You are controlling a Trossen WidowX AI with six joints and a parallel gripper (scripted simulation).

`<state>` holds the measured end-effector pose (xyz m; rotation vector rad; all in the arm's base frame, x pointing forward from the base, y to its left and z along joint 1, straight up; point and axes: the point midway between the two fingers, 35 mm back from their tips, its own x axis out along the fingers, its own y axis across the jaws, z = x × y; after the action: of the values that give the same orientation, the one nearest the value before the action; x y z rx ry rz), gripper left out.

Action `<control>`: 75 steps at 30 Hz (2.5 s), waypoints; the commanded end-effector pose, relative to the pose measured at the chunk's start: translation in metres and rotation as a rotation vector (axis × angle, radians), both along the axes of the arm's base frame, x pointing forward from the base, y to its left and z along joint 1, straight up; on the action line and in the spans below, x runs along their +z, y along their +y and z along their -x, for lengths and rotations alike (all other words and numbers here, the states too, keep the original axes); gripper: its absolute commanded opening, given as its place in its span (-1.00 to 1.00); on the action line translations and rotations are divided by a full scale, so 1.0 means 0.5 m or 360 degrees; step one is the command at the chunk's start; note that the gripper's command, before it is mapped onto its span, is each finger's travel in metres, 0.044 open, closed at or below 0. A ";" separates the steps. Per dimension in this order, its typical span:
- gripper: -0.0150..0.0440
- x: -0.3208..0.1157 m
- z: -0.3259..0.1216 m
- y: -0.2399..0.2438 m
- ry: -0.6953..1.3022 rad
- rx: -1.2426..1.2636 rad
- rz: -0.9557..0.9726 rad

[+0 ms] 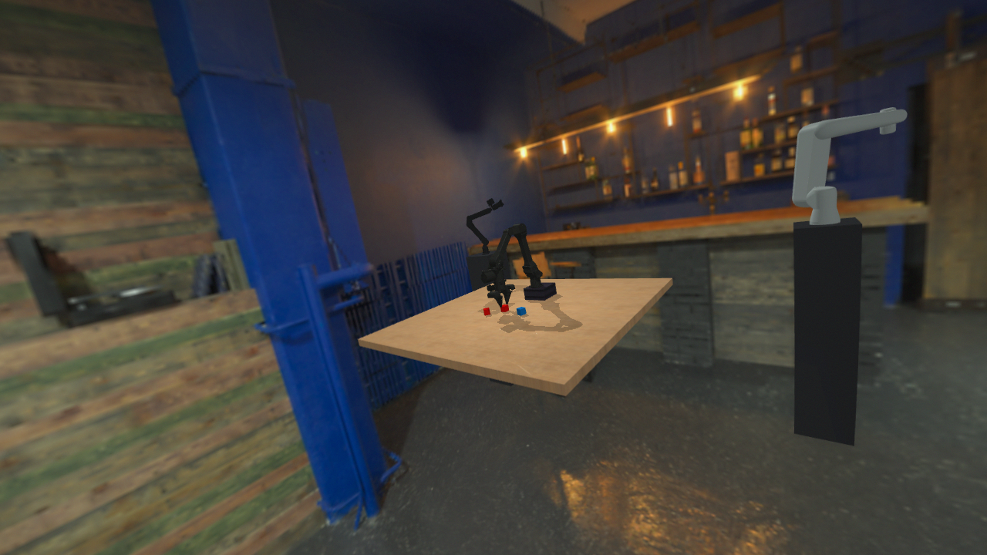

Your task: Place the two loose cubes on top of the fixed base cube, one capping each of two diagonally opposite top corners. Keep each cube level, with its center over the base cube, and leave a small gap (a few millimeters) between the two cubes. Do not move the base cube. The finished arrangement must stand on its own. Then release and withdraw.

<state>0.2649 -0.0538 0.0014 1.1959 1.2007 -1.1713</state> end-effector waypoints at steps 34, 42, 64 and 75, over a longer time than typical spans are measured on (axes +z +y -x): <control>-0.14 0.053 -0.008 -0.003 0.0002 -0.0005 0.0006; -0.14 0.103 -0.007 -0.002 0.0002 -0.0005 0.0006; -0.14 0.178 -0.010 0.027 0.0001 0.0073 0.0007; -0.14 0.157 -0.037 0.084 -0.0003 0.0230 0.0008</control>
<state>0.2802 -0.0169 0.0816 1.0996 1.2606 -1.0760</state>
